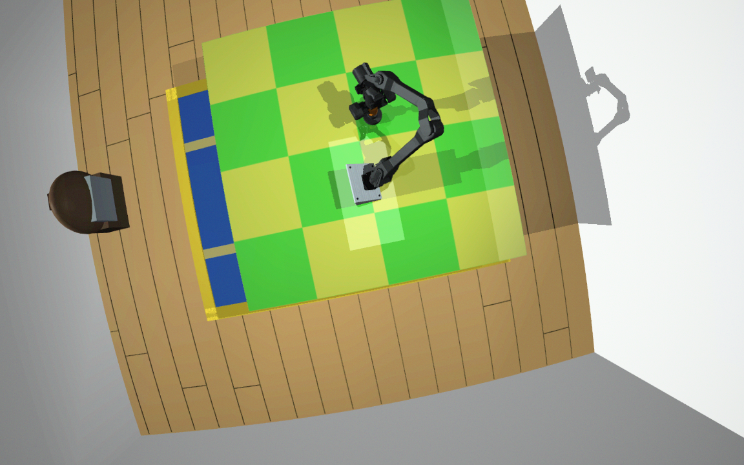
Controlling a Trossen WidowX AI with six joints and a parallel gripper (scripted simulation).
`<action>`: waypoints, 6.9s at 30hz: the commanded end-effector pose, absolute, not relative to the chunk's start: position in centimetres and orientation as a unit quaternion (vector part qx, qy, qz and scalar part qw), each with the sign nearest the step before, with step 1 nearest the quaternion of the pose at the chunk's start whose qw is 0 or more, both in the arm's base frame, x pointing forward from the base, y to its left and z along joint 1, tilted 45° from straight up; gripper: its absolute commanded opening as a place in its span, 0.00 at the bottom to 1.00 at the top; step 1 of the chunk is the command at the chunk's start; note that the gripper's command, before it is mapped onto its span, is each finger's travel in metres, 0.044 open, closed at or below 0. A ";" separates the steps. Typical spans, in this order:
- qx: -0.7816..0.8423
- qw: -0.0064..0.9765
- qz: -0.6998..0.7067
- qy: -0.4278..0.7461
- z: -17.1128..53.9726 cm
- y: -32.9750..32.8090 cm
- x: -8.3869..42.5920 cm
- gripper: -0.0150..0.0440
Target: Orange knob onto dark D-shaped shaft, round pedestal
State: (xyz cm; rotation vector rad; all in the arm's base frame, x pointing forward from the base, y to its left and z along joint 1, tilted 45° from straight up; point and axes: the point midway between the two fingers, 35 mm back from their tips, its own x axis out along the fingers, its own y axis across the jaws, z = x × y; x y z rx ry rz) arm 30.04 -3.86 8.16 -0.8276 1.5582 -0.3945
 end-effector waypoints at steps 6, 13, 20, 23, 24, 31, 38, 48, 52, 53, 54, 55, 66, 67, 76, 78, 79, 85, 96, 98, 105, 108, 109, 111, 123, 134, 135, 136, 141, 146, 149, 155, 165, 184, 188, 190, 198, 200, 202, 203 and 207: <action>-0.418 0.584 -0.105 0.688 8.4 -3.8 30.7 0.25; -0.418 0.584 -0.106 0.688 8.1 -4.2 30.8 0.25; -0.418 0.584 -0.106 0.688 8.3 -4.0 30.9 0.25; -0.418 0.584 -0.106 0.688 8.4 -3.8 30.8 0.25; -0.418 0.584 -0.105 0.688 8.5 -3.8 30.8 0.25; -0.474 0.539 -0.037 0.695 8.4 -3.8 30.5 0.25; -0.477 0.537 -0.033 0.695 8.1 -4.0 30.4 0.25; -0.477 0.537 -0.033 0.695 8.0 -4.0 30.1 0.25; -0.477 0.537 -0.033 0.695 7.9 -4.0 30.1 0.25; -0.477 0.537 -0.033 0.695 8.0 -4.0 30.2 0.25; -0.477 0.537 -0.033 0.695 8.0 -4.0 30.2 0.25; -0.477 0.537 -0.033 0.695 8.0 -4.0 30.2 0.25; -0.489 0.525 -0.016 0.696 8.4 -3.7 30.2 0.25; -0.497 0.518 -0.006 0.696 8.4 -3.7 30.2 0.25; -0.530 0.484 0.040 0.695 8.4 -3.9 30.7 0.25; -0.530 0.484 0.040 0.695 8.4 -3.8 30.8 0.25; -0.530 0.484 0.040 0.695 8.3 -4.0 30.8 0.25; -0.530 0.484 0.040 0.695 8.2 -4.1 30.8 0.25; -0.543 0.470 0.058 0.694 8.5 -3.8 30.7 0.25; -0.559 0.450 0.083 0.691 8.5 -3.8 30.6 0.25; -0.578 0.426 0.112 0.687 8.2 -4.0 30.4 0.25; -0.578 0.426 0.112 0.687 8.1 -4.0 30.3 0.25; -0.578 0.426 0.112 0.687 8.1 -4.0 30.2 0.25; -0.578 0.426 0.112 0.687 8.0 -4.0 30.1 0.25; -0.578 0.426 0.112 0.687 8.0 -4.0 30.2 0.25; -0.578 0.426 0.112 0.687 8.4 -3.7 30.2 0.25; -0.580 0.423 0.115 0.687 8.4 -3.7 30.2 0.25; -0.583 0.419 0.121 0.686 8.4 -3.7 30.2 0.25; -0.614 0.372 0.174 0.674 8.4 -3.8 30.4 0.25; -0.619 0.363 0.184 0.672 8.4 -3.9 30.8 0.25; -0.619 0.363 0.183 0.672 8.2 -4.1 30.8 0.25; -0.619 0.363 0.183 0.672 8.2 -4.1 30.8 0.25; -0.629 0.347 0.201 0.666 8.5 -3.8 30.7 0.25; -0.654 0.296 0.253 0.649 8.0 -4.0 30.0 0.25; -0.654 0.297 0.253 0.649 7.9 -4.0 30.1 0.25; -0.654 0.297 0.253 0.649 8.0 -4.0 30.1 0.25; -0.654 0.297 0.253 0.649 8.1 -3.9 30.2 0.25; -0.654 0.297 0.253 0.649 8.2 -3.8 30.2 0.25; -0.654 0.297 0.253 0.649 8.4 -3.8 30.3 0.25; -0.654 0.297 0.253 0.649 8.4 -3.7 30.3 0.25; -0.666 0.268 0.280 0.637 8.4 -3.7 30.3 0.25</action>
